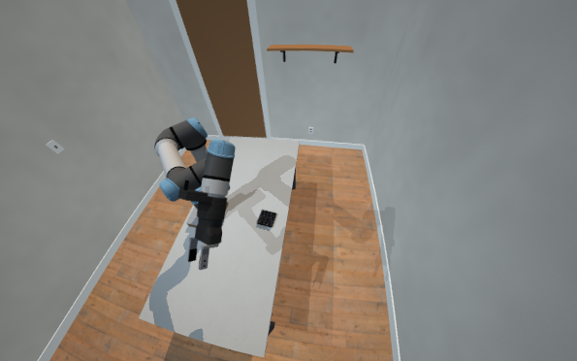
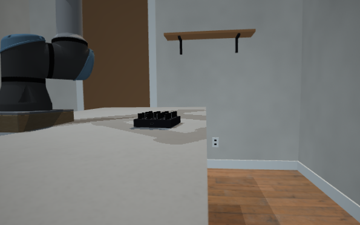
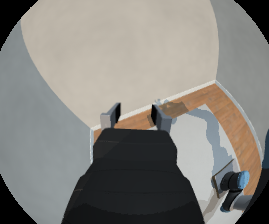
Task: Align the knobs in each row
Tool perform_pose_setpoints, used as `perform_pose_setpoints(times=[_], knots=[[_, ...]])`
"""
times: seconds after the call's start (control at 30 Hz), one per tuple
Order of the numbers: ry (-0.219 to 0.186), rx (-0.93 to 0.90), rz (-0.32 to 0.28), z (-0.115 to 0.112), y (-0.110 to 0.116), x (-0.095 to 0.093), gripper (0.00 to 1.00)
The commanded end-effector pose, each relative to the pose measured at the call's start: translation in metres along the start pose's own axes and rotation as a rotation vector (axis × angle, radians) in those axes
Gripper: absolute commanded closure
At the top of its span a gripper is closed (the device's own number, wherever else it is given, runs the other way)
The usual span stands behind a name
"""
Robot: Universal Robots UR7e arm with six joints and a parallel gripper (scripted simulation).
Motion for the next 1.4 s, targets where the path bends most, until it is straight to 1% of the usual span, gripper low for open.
perform_pose_setpoints(times=[0.0,0.6,0.77,0.9,1.03,1.1,1.2,1.37], knots=[[-0.001,-0.001,0.001,0.000,-0.001,0.000,0.00],[-0.002,-0.001,0.001,0.000,-0.001,0.001,0.00],[-0.005,0.025,-0.013,-0.001,0.008,-0.001,0.00],[-0.014,0.092,-0.050,-0.002,0.029,-0.006,0.00],[-0.031,0.208,-0.114,-0.003,0.068,-0.014,0.00],[-0.031,0.208,-0.114,-0.003,0.068,-0.014,0.00],[-0.052,0.327,-0.178,-0.001,0.108,-0.020,0.00],[-0.081,0.462,-0.252,0.005,0.155,-0.025,0.00]])
Point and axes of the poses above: the point where the finger pads meet when closed, its own x axis back along the fingers, its own z axis across the jaws, y = z × x, the point moved 9 cm from there along x, back along the fingers, and after that the axes turned 2 degrees about x, right-handed, at the moved point
